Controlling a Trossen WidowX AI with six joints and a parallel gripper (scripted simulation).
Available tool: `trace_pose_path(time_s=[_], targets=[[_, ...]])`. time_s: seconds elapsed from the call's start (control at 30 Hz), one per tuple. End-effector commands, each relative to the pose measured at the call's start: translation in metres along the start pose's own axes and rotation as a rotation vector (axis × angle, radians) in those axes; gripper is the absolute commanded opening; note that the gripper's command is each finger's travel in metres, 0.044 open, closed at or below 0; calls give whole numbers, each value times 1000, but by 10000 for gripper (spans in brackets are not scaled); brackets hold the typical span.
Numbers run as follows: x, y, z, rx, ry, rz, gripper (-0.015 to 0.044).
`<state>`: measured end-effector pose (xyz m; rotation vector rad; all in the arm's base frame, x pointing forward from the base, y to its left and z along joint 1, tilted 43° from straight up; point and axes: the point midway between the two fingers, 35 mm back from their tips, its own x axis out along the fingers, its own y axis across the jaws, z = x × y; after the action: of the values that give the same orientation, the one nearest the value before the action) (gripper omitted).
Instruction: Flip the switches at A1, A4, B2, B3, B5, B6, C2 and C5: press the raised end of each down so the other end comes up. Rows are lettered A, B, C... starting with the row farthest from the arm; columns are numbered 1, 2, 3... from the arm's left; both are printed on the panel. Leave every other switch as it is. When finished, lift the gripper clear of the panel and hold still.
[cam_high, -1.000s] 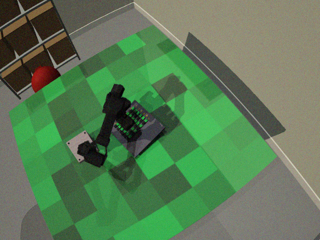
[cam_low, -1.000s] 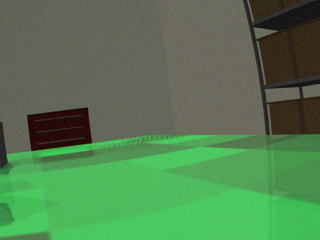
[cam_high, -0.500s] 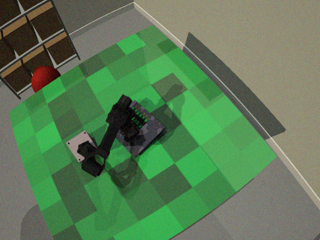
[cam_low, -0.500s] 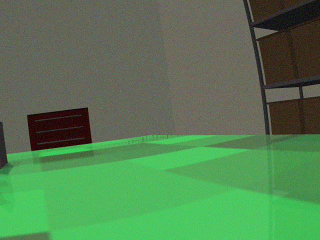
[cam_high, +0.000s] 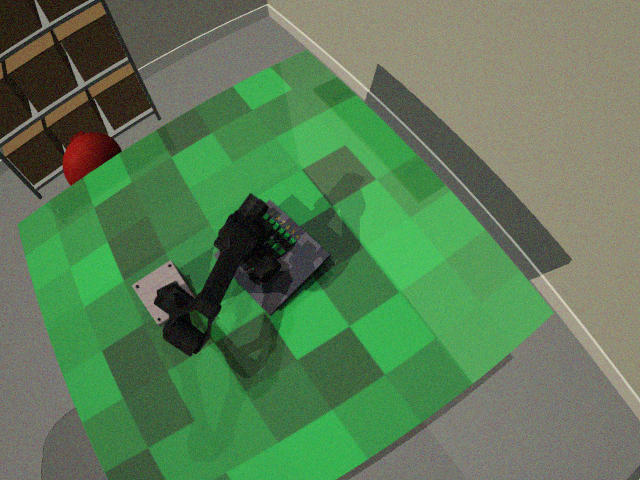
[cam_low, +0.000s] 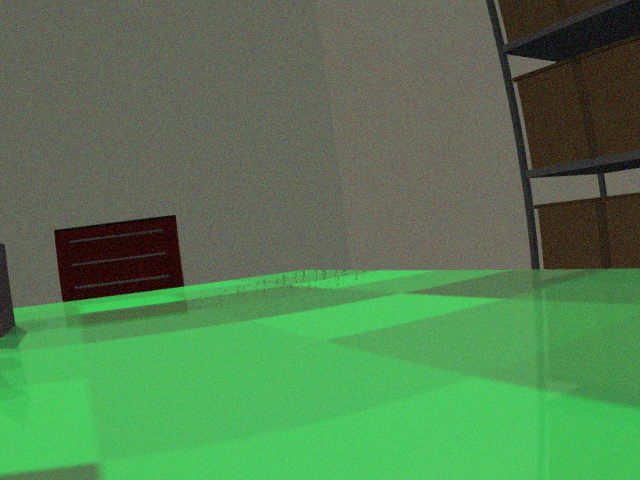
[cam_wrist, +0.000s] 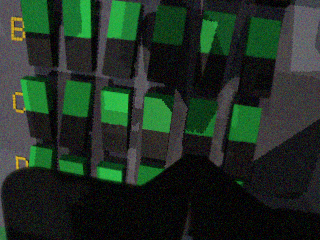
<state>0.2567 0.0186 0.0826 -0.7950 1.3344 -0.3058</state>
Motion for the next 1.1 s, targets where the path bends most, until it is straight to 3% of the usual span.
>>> trace_pose_path(time_s=[0.0,1.07], targets=[[7,-1,-1,-3,4,-7,0],[12,-1,-2,-3,4,-7,0]])
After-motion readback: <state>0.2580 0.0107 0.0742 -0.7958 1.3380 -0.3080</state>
